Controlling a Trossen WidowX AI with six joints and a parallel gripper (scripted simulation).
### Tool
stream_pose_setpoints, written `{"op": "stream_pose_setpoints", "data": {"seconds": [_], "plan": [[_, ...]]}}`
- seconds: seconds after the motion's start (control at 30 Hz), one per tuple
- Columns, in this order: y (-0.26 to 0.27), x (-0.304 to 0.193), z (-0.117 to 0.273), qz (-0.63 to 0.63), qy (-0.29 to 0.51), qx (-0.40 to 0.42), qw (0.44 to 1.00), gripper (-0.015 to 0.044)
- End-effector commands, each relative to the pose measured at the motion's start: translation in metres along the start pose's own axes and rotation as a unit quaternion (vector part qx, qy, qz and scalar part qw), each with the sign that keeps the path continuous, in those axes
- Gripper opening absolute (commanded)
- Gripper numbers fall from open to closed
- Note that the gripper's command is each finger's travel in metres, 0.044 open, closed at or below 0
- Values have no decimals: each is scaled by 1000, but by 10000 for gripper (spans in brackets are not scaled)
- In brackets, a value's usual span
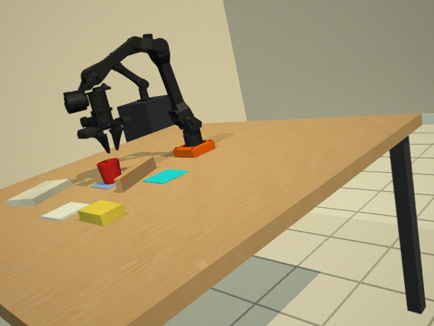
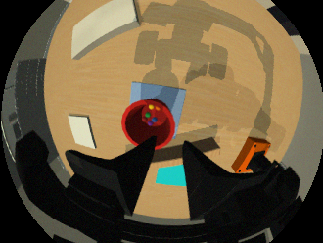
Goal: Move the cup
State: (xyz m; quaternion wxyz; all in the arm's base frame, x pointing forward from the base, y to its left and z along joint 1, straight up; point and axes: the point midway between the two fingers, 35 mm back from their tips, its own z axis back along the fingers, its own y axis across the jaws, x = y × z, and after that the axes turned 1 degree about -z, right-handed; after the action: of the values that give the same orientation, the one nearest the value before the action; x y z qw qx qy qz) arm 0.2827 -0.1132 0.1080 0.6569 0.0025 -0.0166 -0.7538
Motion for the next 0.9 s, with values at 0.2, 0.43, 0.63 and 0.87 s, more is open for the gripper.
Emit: {"op": "stream_pose_setpoints", "data": {"seconds": [0.2,0.43,0.63,0.87], "plan": [[1,0,-14,-4,2,-2,1000,148],[1,1,-26,-4,2,-2,1000,148],[1,1,-35,-4,2,-2,1000,148],[0,1,-47,-4,2,-2,1000,148]]}}
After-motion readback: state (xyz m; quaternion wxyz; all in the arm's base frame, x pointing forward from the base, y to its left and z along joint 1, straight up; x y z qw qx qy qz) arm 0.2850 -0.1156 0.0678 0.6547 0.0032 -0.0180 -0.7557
